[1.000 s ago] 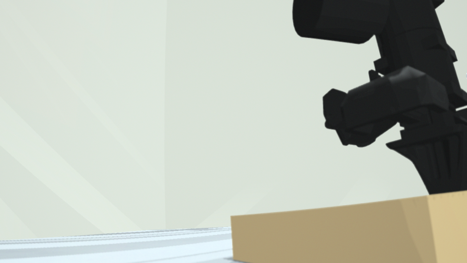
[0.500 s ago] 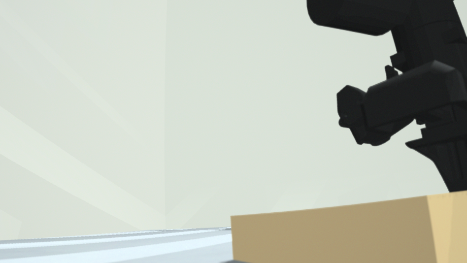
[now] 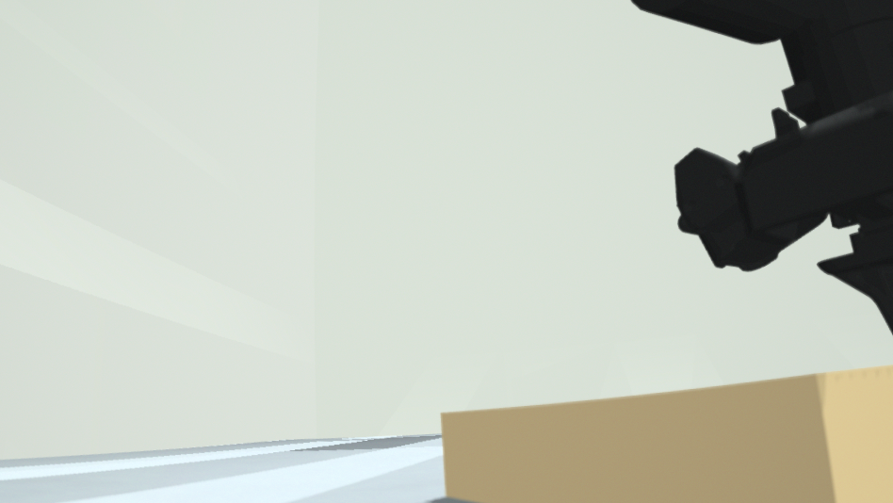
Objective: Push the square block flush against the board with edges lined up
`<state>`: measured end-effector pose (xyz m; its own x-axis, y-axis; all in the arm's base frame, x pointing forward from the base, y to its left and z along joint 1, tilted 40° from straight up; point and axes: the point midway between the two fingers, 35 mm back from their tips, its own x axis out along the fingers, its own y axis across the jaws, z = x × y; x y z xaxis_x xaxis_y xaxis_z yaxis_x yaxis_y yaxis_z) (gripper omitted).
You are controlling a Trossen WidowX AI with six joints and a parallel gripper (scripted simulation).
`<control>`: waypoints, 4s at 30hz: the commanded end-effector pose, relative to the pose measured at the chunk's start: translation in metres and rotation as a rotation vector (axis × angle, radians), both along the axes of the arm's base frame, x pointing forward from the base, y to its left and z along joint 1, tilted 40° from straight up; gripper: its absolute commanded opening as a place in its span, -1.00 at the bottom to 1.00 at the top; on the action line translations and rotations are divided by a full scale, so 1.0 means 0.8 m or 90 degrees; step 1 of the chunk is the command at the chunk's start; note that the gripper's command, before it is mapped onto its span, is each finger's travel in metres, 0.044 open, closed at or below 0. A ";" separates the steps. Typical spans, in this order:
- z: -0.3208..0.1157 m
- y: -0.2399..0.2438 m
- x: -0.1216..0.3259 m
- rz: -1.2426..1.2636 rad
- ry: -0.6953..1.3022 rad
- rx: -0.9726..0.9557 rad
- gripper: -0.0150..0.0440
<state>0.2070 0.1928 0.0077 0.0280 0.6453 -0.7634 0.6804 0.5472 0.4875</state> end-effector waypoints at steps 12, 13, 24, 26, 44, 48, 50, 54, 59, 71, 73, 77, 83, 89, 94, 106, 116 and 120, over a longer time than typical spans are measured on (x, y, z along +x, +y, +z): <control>0.010 0.012 -0.016 -0.002 -0.002 -0.001 -0.49; 0.011 0.013 -0.018 -0.002 -0.002 0.000 -0.49; 0.018 0.021 -0.030 -0.003 -0.002 0.001 -0.49; 0.019 0.022 -0.032 -0.003 -0.002 0.002 -0.49; 0.027 0.032 -0.049 -0.004 -0.001 0.006 -0.49; 0.027 0.032 -0.049 -0.004 -0.001 0.006 -0.49; 0.027 0.032 -0.049 -0.004 -0.001 0.006 -0.49; 0.027 0.032 -0.049 -0.004 -0.001 0.006 -0.49; 0.027 0.032 -0.049 -0.004 -0.001 0.006 -0.49; 0.027 0.032 -0.049 -0.004 -0.001 0.006 -0.49; 0.027 0.032 -0.049 -0.004 -0.001 0.006 -0.49; 0.027 0.032 -0.049 -0.004 -0.001 0.006 -0.49; 0.027 0.032 -0.049 -0.004 -0.001 0.006 -0.49; 0.026 0.030 -0.047 -0.004 -0.001 0.006 -0.49; 0.022 0.025 -0.039 -0.003 -0.002 0.005 -0.49; 0.011 0.012 -0.021 -0.003 -0.002 0.004 -0.49; 0.008 0.002 -0.013 -0.006 -0.002 0.002 -0.49; 0.049 -0.033 -0.015 -0.004 -0.003 0.004 -0.49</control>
<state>0.1928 0.1832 0.0217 0.0165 0.6392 -0.7688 0.6900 0.5492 0.4714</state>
